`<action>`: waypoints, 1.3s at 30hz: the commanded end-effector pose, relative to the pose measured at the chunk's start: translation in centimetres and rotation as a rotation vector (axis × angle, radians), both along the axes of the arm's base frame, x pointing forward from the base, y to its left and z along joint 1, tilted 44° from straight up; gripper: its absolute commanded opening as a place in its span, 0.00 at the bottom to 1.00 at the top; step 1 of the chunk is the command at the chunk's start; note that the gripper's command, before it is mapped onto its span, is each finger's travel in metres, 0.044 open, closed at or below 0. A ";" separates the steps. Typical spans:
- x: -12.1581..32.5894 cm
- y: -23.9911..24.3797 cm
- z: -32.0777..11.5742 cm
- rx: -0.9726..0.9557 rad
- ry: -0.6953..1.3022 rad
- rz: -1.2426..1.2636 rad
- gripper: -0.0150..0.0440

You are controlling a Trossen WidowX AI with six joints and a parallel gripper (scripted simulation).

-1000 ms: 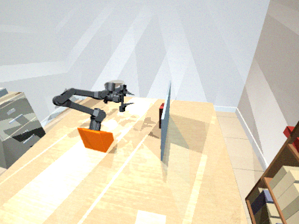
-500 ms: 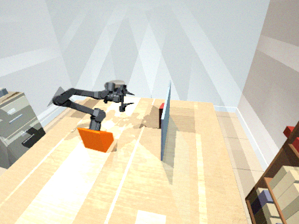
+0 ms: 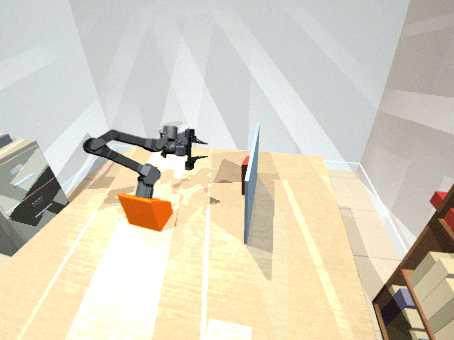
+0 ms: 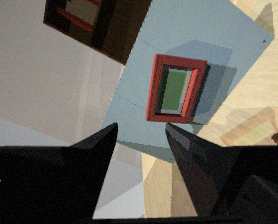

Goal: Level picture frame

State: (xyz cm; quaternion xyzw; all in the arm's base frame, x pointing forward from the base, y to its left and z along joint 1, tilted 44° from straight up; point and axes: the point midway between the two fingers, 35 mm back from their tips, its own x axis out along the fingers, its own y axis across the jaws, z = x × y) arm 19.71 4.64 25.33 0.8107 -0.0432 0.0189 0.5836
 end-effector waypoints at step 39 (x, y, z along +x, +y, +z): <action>14.6 0.0 -2.6 0.086 0.003 0.005 0.69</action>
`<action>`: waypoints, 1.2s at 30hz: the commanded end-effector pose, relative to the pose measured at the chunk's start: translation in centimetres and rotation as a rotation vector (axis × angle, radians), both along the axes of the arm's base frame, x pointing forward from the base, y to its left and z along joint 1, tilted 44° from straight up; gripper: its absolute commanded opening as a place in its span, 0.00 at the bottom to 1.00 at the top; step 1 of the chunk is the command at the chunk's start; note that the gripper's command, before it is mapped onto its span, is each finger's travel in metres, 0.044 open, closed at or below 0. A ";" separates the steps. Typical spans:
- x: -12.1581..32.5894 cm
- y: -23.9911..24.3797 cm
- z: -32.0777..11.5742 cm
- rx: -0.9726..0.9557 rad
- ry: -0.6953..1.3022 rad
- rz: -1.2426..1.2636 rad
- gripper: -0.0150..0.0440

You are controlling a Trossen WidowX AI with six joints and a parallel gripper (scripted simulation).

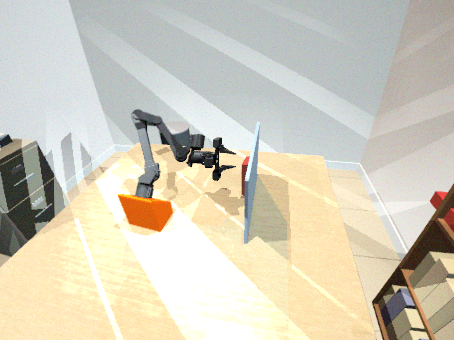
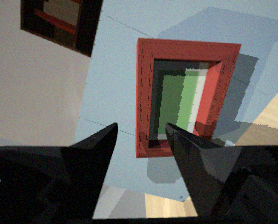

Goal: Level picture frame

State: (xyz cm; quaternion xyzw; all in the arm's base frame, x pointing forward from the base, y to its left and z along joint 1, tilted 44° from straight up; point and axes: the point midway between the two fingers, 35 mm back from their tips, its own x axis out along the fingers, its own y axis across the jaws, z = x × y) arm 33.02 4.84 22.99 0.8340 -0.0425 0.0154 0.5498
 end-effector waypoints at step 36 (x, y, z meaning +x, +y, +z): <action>4.2 -0.3 0.1 0.003 -0.003 0.005 0.69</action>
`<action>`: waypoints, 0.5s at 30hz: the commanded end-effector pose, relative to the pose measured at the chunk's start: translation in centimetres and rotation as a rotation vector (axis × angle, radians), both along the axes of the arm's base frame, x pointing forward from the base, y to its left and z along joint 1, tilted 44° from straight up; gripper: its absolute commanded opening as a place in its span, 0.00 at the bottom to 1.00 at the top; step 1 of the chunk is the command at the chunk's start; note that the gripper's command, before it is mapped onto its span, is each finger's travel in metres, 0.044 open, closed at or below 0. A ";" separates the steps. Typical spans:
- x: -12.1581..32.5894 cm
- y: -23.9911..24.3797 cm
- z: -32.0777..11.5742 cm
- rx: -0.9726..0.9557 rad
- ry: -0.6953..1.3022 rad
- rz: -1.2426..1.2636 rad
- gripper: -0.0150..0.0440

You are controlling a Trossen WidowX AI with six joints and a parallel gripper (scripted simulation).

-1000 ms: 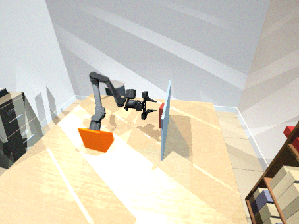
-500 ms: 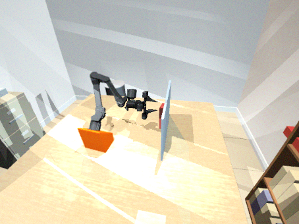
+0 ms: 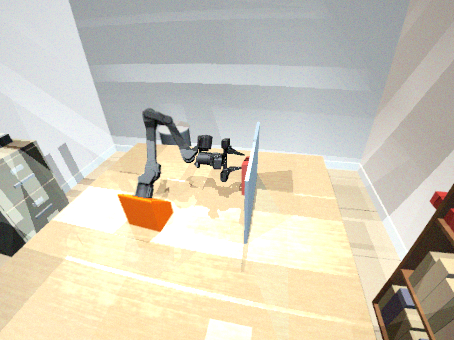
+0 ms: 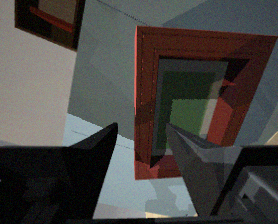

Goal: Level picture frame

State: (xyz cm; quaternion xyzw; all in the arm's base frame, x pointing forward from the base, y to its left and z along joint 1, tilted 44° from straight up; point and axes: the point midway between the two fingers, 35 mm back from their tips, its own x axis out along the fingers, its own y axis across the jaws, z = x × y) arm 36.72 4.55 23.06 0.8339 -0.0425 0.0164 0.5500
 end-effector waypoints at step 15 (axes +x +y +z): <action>1.6 -0.1 0.1 0.003 -0.002 0.004 0.69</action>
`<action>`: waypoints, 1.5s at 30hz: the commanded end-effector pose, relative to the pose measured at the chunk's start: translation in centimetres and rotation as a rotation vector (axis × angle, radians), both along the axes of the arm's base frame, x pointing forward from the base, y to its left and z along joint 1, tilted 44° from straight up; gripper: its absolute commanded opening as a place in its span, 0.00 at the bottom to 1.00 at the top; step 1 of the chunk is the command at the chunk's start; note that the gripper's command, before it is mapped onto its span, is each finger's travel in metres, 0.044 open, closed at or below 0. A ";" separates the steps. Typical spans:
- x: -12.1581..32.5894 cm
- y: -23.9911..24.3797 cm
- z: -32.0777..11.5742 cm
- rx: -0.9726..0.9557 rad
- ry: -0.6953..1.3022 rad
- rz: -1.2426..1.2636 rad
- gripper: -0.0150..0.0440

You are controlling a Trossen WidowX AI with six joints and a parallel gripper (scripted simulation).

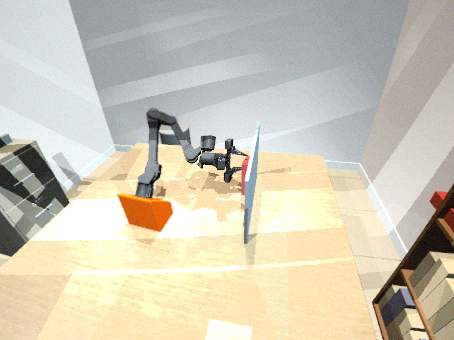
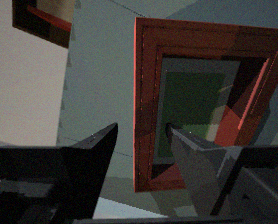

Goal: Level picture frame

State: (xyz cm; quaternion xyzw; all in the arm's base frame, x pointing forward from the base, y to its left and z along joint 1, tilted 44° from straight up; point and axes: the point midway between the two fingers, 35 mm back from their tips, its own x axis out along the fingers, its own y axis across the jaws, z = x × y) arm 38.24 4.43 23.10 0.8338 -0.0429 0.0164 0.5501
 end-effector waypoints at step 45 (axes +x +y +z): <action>0.1 0.1 0.0 0.004 -0.002 0.004 0.25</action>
